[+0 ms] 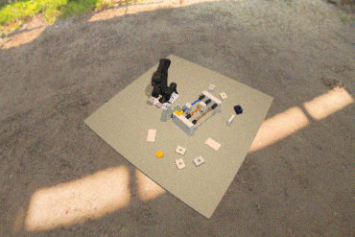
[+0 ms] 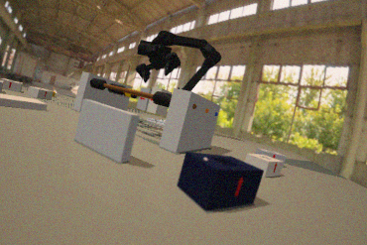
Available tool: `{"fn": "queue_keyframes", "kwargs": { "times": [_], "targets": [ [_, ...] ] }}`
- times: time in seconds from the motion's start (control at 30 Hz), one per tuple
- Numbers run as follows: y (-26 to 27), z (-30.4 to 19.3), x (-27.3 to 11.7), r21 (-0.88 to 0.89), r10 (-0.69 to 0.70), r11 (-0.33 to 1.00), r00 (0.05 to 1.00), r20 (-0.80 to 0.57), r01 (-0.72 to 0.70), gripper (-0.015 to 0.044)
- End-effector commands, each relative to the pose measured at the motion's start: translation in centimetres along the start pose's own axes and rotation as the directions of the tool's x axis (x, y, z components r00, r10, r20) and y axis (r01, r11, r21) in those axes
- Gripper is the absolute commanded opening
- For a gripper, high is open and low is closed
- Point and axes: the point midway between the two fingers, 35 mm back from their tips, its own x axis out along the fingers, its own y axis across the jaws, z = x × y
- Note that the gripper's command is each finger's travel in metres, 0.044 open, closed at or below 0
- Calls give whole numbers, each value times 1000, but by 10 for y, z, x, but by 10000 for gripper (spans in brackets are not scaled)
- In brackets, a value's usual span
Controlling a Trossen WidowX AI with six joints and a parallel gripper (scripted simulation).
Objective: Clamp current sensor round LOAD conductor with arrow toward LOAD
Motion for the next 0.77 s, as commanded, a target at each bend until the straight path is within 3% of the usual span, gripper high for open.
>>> {"fn": "queue_keyframes", "kwargs": {
  "times": [0.0, 0.03, 0.07, 0.57, 0.7, 0.73],
  "targets": [
    [1, -8, -5, -440, -39, 886, 971, 238, 144, 440],
    [1, -8, -5, -440, -39, 886, 971, 238, 144, 440],
    [0, -2, -1, -79, -2, 997, 999, 39, 5, 440],
    [0, -2, -1, -68, -1, 998, 999, 33, 4, 440],
    [2, 5, 3, 148, -2, 989, 996, -84, 14, 440],
    [2, 1, 0, 10, -2, 1000, 1000, -3, 2, 440]
  ]
}}
